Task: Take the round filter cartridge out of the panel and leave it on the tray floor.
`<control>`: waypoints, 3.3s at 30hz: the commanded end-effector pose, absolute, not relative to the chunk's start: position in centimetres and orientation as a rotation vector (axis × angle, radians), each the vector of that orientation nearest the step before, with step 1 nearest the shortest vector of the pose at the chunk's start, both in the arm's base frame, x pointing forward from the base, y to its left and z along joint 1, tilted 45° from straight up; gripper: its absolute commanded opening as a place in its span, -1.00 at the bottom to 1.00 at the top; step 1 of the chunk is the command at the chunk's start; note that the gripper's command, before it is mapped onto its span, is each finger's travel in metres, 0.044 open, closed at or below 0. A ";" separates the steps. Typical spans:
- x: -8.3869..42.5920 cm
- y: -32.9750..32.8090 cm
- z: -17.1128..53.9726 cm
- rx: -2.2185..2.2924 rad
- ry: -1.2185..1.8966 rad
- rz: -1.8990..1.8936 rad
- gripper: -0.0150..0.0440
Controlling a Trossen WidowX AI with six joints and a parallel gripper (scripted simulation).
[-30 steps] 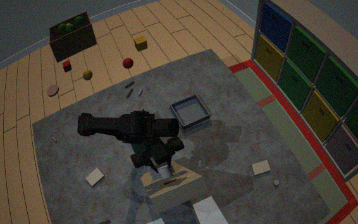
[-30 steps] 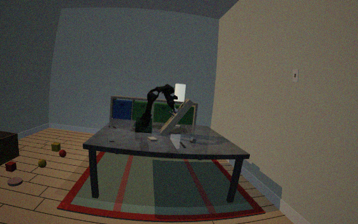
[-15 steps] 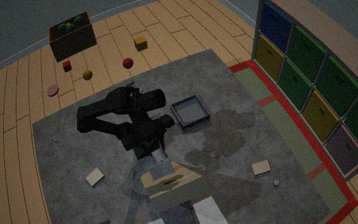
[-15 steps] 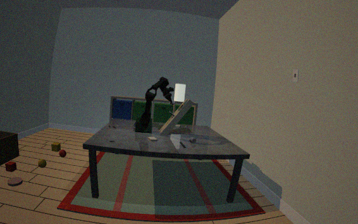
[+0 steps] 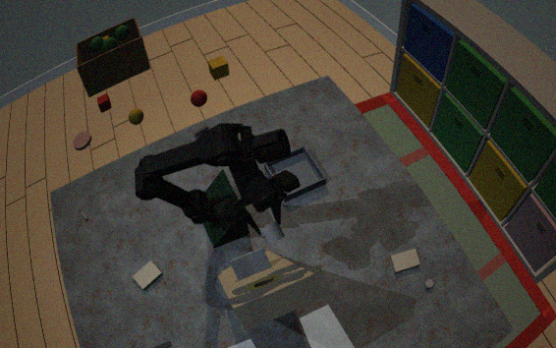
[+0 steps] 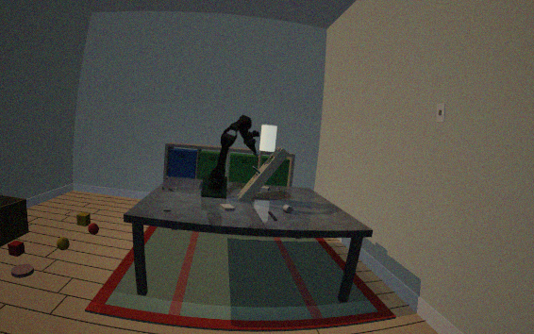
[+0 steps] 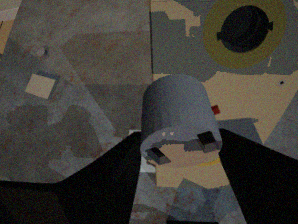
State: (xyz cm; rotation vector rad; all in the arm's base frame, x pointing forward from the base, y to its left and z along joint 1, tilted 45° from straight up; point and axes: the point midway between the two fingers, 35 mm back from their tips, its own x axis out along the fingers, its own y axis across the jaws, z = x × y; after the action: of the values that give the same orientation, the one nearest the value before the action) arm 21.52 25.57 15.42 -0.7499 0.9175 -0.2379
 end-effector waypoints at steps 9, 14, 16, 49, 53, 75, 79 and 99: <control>20.4 27.7 12.1 -0.809 0.975 -0.188 -0.49; 18.0 29.2 9.0 -0.915 1.075 -0.028 -0.49; 17.0 29.8 7.8 -0.957 1.110 0.042 -0.49; 2.6 31.9 -5.1 -1.343 1.299 0.901 -0.49; 0.4 30.8 -6.8 -1.373 1.309 0.984 -0.49; -7.0 24.0 -12.3 -1.499 1.344 1.327 -0.49; -7.0 22.6 -14.1 -1.498 1.344 1.327 -0.49; -6.6 19.3 -17.1 -1.515 1.349 1.321 0.31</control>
State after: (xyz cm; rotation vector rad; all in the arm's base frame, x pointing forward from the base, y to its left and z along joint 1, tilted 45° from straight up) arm -6.61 19.14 -17.13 -1.5166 1.3510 1.3186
